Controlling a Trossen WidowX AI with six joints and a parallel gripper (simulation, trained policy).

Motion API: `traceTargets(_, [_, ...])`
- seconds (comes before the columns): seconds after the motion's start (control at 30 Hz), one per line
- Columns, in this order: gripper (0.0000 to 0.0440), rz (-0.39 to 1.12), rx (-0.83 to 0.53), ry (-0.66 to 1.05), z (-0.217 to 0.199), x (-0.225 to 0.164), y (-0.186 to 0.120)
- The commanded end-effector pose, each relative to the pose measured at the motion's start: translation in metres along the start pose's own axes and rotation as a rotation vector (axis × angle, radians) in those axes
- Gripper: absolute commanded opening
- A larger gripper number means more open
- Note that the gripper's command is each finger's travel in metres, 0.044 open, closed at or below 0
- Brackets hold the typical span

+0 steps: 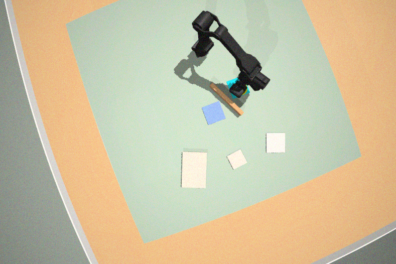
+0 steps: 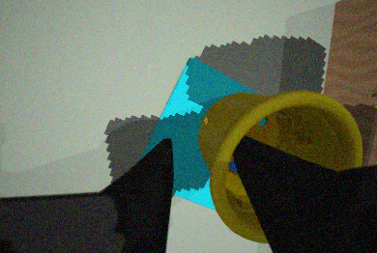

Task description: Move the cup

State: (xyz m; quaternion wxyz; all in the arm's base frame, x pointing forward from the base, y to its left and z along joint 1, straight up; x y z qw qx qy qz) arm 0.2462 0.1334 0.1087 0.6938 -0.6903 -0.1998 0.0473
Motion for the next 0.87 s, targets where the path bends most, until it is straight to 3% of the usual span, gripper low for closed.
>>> traceTargets(0.0, [0.0169,-0.011,0.019,0.013,0.000,-0.003,-0.005])
traceTargets(0.6, [0.0253,-0.107,0.081,0.066,-0.003,-0.009,-0.047])
traceTargets(0.73, [0.0300,-0.143,0.088,0.078,-0.006,-0.007,-0.060])
traceTargets(0.83, [0.0369,-0.162,0.092,0.092,-0.008,-0.005,-0.069])
Point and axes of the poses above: the point midway between the two fingers, 35 mm back from their tips, its own y axis out along the fingers, its own z axis across the jaws, x = y × z, the point moved 3 cm from there along -y, back along the fingers, and after that the axes turned 11 degrees about y, right-handed, at the moved point
